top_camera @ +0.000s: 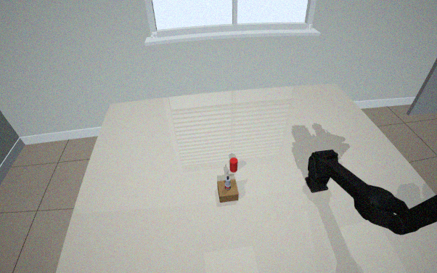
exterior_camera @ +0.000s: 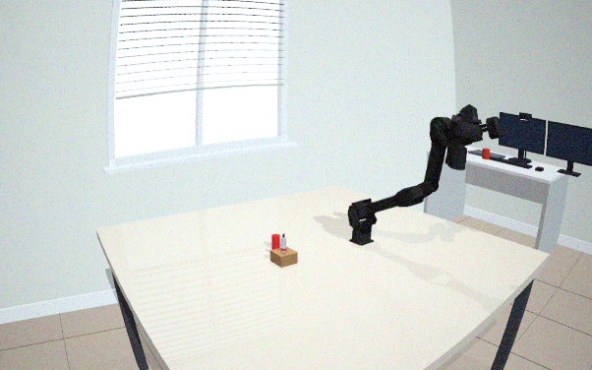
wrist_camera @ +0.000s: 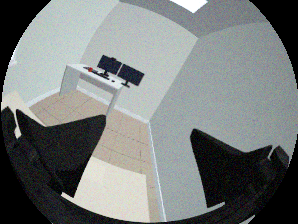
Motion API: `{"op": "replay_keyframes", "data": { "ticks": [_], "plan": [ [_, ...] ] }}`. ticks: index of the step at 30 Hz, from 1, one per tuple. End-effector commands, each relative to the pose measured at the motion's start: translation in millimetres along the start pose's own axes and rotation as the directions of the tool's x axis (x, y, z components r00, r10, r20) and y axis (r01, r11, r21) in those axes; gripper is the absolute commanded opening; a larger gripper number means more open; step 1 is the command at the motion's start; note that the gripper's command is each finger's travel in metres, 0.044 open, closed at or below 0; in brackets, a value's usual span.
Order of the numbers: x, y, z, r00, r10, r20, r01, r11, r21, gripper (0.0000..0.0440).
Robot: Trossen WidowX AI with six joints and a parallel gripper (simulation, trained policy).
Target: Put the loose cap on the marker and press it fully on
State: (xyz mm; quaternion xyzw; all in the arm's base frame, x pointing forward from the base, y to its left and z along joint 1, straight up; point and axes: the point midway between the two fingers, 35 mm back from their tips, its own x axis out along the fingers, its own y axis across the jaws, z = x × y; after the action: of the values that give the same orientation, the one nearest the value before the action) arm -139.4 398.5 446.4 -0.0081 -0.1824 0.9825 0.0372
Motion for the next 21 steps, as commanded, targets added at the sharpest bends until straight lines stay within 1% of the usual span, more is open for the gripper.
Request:
{"op": "replay_keyframes", "data": {
  "ticks": [1, 6, 7, 8, 21],
  "plan": [
    [0.9, -1.1, 0.7, 1.000, -0.007, -0.003, 0.007, 1.000, -0.005, 0.0374],
    [4.6, -7.0, 5.0, 0.999, -0.045, -0.014, 0.045, 0.999, -0.031, 0.0247],
    [5.2, -8.2, 6.0, 0.998, -0.053, -0.016, 0.053, 0.998, -0.036, 0.0226],
    [5.8, -9.4, 7.1, 0.998, -0.062, -0.017, 0.061, 0.997, -0.042, 0.0216],
    [14.4, -26.4, 21.5, 0.987, -0.162, -0.013, 0.158, 0.977, -0.146, 0.0252]
  ]
}}
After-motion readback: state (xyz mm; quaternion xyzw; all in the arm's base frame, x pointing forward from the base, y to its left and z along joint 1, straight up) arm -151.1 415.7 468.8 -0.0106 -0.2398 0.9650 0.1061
